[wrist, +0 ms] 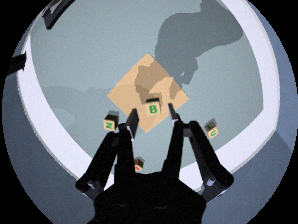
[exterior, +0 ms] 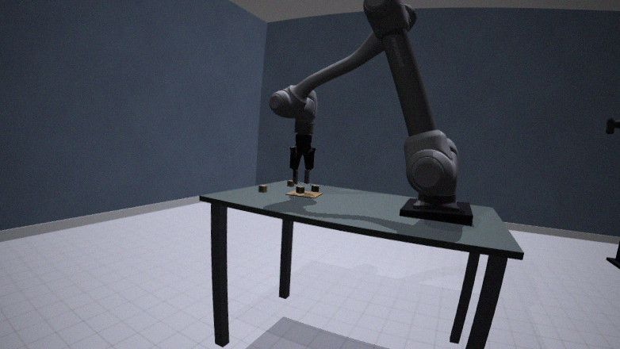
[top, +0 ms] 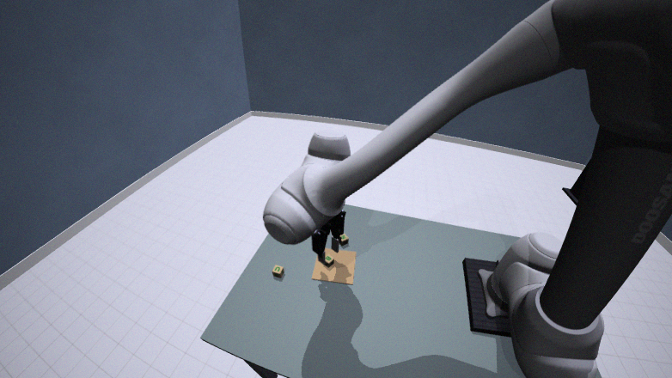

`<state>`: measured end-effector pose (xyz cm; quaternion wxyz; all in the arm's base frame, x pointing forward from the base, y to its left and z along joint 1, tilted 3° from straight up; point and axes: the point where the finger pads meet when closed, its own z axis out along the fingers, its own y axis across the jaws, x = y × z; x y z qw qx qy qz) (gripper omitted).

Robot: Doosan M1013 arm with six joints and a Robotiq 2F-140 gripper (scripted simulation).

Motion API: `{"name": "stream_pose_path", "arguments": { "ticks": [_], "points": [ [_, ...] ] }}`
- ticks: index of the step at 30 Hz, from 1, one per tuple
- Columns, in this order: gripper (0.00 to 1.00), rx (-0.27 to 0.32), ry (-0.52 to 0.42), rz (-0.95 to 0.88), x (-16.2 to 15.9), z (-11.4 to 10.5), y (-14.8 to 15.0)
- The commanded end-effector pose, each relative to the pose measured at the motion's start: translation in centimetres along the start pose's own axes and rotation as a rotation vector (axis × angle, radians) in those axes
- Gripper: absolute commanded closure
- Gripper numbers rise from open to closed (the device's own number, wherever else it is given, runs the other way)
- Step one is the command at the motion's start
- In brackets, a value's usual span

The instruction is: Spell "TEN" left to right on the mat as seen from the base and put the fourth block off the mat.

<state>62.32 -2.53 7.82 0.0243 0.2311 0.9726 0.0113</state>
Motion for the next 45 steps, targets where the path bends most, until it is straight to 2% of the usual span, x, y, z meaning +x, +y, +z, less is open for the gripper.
{"name": "stream_pose_path", "arguments": {
  "ticks": [1,17,25,36,45],
  "points": [
    [0.6,0.0,-0.001,0.001,0.2,0.3,0.0],
    [0.6,0.0,-0.001,0.001,0.2,0.4,0.0],
    [0.6,0.0,-0.001,0.001,0.2,1.3,0.0],
    [0.6,0.0,-0.001,0.001,0.2,3.6,0.0],
    [0.6,0.0,-0.001,0.001,0.2,4.0,0.0]
  ]
}}
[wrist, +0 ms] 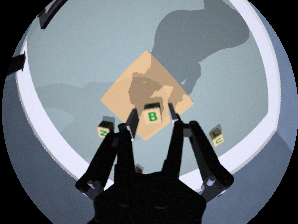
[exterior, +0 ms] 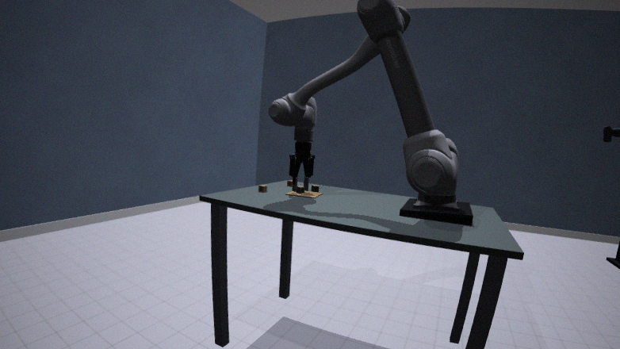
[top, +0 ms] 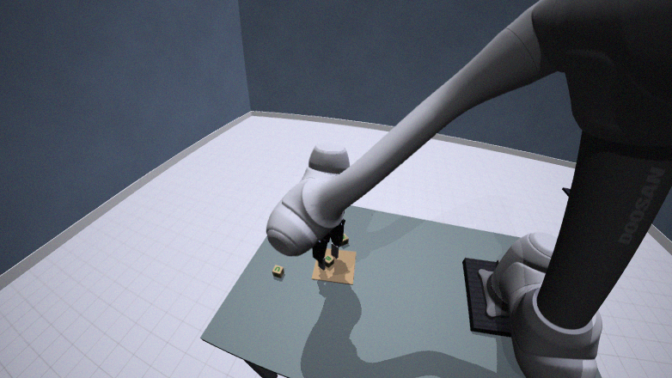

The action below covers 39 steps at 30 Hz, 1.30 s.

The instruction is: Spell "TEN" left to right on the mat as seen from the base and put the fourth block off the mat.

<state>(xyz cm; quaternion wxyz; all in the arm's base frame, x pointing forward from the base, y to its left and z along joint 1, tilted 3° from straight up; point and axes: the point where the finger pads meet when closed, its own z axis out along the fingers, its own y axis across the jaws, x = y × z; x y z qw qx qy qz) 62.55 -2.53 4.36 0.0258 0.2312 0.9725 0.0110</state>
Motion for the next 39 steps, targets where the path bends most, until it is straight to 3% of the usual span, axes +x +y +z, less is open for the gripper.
{"name": "stream_pose_path", "arguments": {
  "ticks": [1,35,36,39],
  "points": [
    [0.6,0.0,0.002,0.001,0.31,0.55,0.06],
    [0.6,0.0,0.002,0.001,0.31,0.55,0.06],
    [0.72,0.0,0.002,0.001,0.31,0.55,0.06],
    [0.72,0.0,0.002,0.001,0.31,0.55,0.06]
  ]
}}
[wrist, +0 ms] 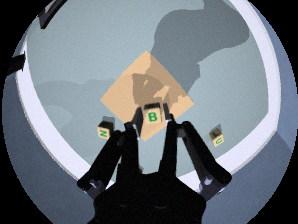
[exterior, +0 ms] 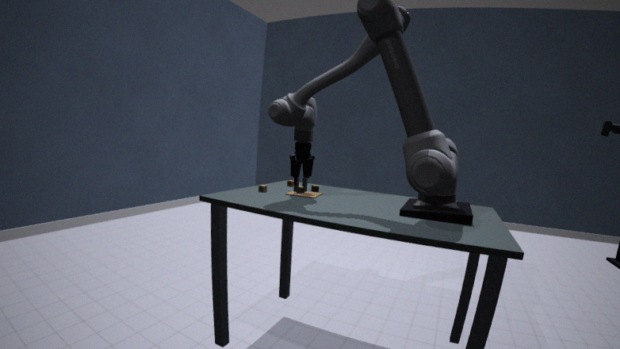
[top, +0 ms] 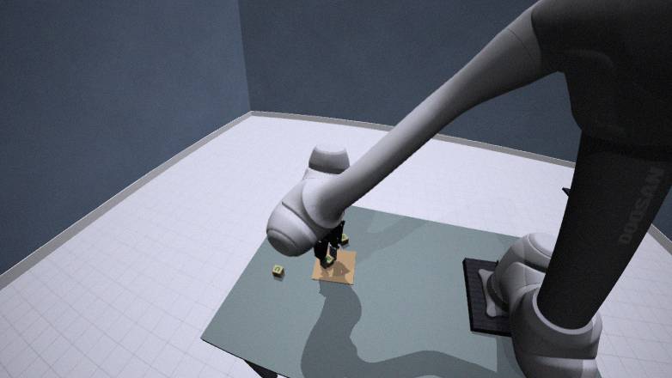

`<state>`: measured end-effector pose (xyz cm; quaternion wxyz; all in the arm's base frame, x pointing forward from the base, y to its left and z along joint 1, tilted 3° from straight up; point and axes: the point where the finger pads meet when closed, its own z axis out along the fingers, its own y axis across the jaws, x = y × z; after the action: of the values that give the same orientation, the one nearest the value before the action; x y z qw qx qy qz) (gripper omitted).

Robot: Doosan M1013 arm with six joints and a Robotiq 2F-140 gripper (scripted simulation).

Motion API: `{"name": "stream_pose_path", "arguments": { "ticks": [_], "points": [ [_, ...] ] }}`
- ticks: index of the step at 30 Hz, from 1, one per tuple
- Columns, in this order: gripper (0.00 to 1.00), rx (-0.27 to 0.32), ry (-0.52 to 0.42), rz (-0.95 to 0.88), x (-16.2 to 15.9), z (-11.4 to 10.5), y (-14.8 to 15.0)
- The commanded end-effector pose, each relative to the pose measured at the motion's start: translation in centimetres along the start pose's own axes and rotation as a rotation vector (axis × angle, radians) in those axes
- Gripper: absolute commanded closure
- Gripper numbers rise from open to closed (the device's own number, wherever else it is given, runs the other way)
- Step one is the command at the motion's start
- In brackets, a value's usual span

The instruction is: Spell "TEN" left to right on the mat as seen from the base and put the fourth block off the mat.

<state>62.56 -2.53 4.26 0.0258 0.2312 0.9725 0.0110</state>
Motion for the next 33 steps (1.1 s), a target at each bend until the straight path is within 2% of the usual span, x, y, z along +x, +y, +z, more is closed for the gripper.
{"name": "stream_pose_path", "arguments": {
  "ticks": [1,13,14,33],
  "points": [
    [0.72,0.0,0.002,0.001,0.31,0.45,0.06],
    [0.72,0.0,0.002,0.001,0.31,0.45,0.06],
    [0.84,0.0,0.002,0.001,0.31,0.45,0.06],
    [0.84,0.0,0.002,0.001,0.31,0.45,0.06]
  ]
}}
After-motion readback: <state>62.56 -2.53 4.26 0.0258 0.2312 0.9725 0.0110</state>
